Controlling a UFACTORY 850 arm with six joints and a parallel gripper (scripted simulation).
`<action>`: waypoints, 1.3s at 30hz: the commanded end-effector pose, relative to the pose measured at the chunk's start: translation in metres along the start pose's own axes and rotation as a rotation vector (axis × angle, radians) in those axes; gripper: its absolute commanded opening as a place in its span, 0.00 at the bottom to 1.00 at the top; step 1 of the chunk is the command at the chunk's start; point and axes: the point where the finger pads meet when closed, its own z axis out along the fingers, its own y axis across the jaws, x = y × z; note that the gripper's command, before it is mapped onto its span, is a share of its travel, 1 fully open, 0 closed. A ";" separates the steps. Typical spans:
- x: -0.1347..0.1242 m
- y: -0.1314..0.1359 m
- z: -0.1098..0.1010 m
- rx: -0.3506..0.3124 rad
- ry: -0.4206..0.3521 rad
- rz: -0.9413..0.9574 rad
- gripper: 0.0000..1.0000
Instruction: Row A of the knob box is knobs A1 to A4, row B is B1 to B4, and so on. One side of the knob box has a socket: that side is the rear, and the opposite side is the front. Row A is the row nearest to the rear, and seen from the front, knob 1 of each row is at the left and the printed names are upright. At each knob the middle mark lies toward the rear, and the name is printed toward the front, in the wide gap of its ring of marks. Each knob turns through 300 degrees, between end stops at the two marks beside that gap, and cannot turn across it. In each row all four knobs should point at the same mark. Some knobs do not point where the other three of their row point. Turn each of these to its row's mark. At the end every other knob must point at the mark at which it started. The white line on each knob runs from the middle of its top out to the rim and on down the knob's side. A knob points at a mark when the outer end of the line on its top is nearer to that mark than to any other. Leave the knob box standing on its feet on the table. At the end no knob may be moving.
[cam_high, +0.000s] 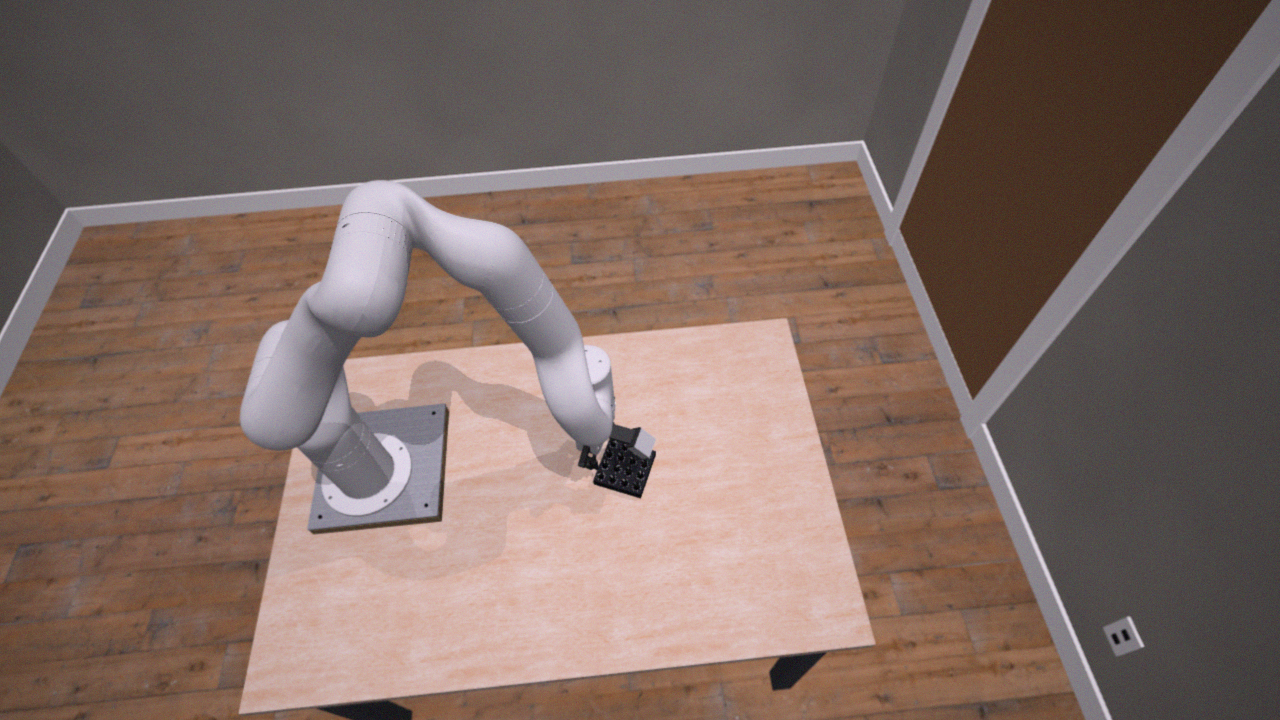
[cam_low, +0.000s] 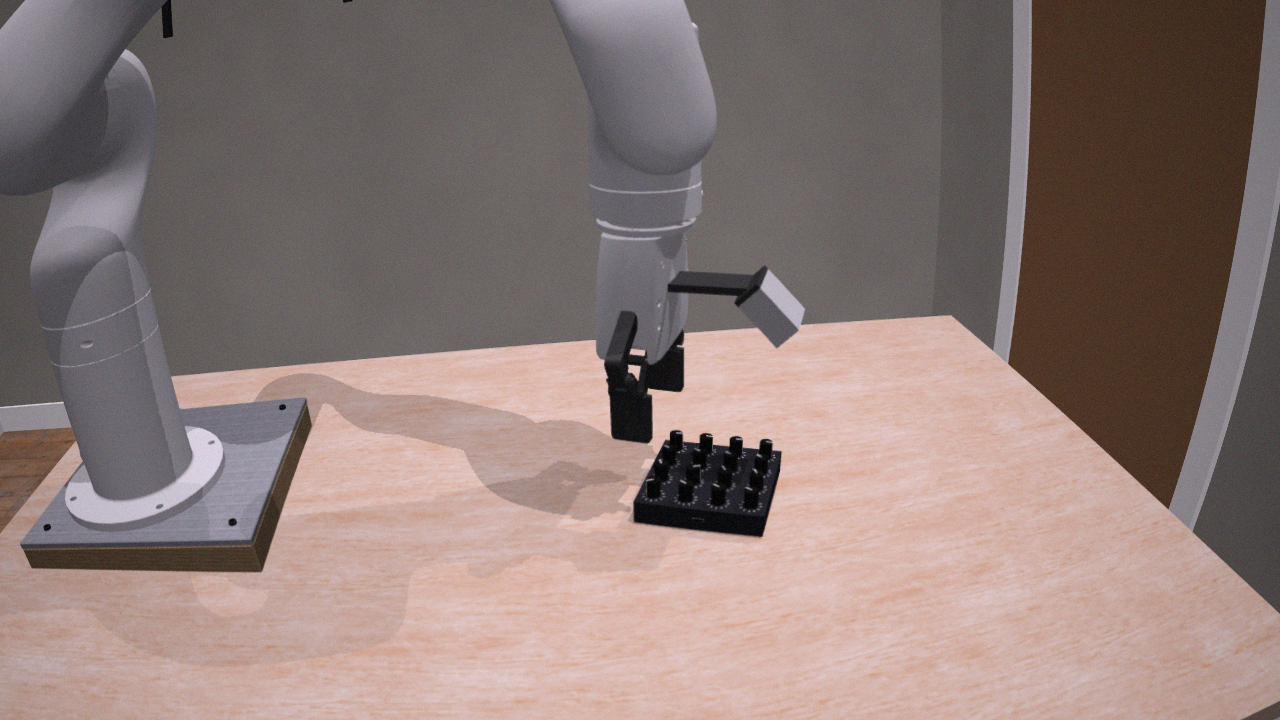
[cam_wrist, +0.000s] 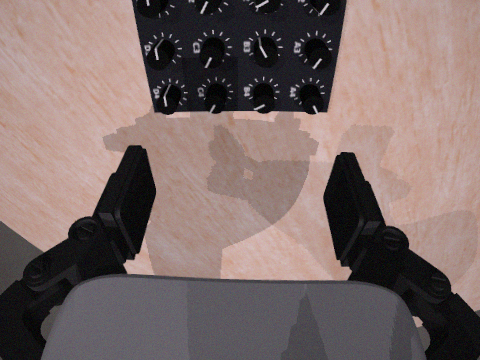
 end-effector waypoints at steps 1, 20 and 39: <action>0.001 0.000 -0.001 0.001 0.002 0.000 1.00; 0.001 0.000 -0.001 0.001 0.002 0.000 1.00; 0.001 0.000 -0.001 0.001 0.002 -0.038 1.00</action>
